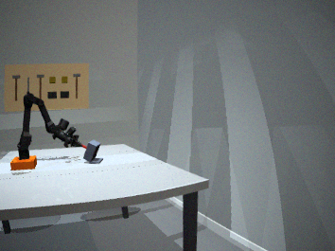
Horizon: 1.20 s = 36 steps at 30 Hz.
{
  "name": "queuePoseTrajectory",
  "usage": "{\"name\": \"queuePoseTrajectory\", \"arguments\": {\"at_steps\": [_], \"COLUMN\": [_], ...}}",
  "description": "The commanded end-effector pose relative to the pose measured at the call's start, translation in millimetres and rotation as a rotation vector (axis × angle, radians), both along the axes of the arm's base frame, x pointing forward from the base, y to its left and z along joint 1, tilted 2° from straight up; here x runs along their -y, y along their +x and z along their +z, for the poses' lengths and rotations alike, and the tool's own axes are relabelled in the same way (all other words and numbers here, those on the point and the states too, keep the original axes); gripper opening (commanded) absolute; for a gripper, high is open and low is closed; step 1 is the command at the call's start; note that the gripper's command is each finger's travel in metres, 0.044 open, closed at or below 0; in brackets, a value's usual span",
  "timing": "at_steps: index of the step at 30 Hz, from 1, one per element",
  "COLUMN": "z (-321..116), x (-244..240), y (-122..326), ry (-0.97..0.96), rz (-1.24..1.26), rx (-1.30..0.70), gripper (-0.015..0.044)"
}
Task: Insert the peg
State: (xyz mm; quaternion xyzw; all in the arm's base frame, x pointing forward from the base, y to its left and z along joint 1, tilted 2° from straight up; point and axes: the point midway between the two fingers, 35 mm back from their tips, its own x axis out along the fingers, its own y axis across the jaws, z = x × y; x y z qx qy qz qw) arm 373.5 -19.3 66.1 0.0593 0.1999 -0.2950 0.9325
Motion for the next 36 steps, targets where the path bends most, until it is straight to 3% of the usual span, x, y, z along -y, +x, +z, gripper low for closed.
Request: {"name": "queuePoseTrajectory", "arguments": {"at_steps": [1,36], "z": [-2.6,-10.8], "x": [0.7,12.0], "y": [2.6,18.9], "ry": [-0.001,-0.002], "rz": [0.004,0.004], "rx": [-0.004,-0.003], "gripper": [0.0000,0.0000]}}
